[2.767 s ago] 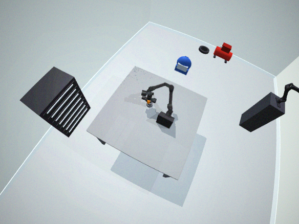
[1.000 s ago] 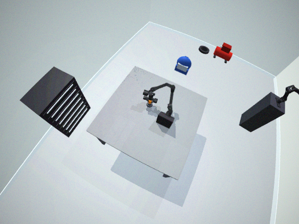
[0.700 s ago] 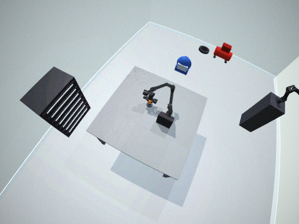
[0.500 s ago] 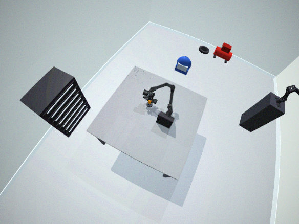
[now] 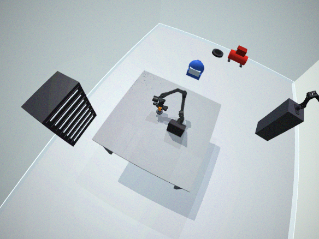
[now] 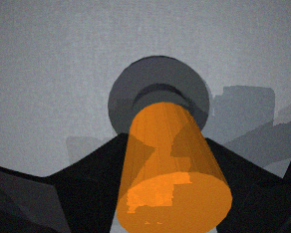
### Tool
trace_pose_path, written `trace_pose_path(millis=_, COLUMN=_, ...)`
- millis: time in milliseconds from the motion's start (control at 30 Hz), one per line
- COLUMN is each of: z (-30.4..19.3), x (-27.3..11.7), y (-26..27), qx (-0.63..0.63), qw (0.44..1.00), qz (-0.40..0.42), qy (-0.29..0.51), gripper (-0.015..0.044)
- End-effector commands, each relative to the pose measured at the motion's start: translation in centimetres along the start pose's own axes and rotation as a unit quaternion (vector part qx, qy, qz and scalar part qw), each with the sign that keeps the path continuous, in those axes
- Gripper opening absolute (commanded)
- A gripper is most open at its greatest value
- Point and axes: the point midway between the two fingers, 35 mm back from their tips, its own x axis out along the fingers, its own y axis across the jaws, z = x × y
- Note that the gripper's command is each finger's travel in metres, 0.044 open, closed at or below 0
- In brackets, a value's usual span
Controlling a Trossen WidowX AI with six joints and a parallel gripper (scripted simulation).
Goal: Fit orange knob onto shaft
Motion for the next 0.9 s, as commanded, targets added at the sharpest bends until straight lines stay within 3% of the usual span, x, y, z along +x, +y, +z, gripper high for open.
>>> trace_pose_path(millis=0, z=0.00, x=0.12, y=-0.14, qx=0.001, qw=1.000, qz=-0.001, qy=-0.002, gripper=0.0000)
trace_pose_path(millis=667, z=0.01, x=-0.20, y=0.18, qx=0.001, qw=1.000, qz=0.000, qy=-0.001, gripper=0.0000)
trace_pose_path(millis=867, z=0.06, x=-0.18, y=0.30, qx=0.086, qw=0.996, qz=0.000, qy=-0.002, gripper=0.0000)
